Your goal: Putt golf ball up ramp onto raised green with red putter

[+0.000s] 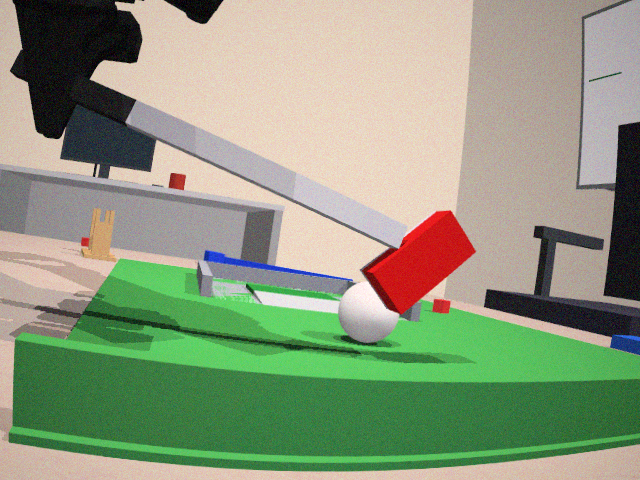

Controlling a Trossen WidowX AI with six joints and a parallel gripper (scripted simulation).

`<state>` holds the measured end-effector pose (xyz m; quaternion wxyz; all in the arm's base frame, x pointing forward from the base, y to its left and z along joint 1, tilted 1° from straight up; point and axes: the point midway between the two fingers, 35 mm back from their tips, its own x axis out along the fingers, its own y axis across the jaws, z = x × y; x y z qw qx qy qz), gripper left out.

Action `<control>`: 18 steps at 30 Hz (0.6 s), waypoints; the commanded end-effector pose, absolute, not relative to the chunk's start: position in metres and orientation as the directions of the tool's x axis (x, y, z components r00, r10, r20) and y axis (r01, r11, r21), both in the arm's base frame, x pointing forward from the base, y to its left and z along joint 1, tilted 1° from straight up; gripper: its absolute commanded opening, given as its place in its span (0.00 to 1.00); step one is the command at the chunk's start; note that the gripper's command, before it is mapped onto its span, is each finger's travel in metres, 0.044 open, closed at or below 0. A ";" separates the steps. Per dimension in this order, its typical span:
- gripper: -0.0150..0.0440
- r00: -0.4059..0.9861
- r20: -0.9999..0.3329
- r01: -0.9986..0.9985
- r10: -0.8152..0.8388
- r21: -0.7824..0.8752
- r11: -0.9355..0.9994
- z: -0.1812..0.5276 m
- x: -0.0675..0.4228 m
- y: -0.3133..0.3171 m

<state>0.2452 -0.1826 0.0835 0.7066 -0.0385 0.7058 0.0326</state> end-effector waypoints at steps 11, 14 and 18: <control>0.25 0.011 -1.000 -0.095 -0.014 -0.015 0.995 0.065 0.247 -0.184; 0.25 0.011 -1.000 -0.095 -0.014 -0.015 0.995 0.060 0.247 -0.184; 0.25 0.011 -1.000 -0.095 -0.014 -0.015 0.995 0.054 0.246 -0.184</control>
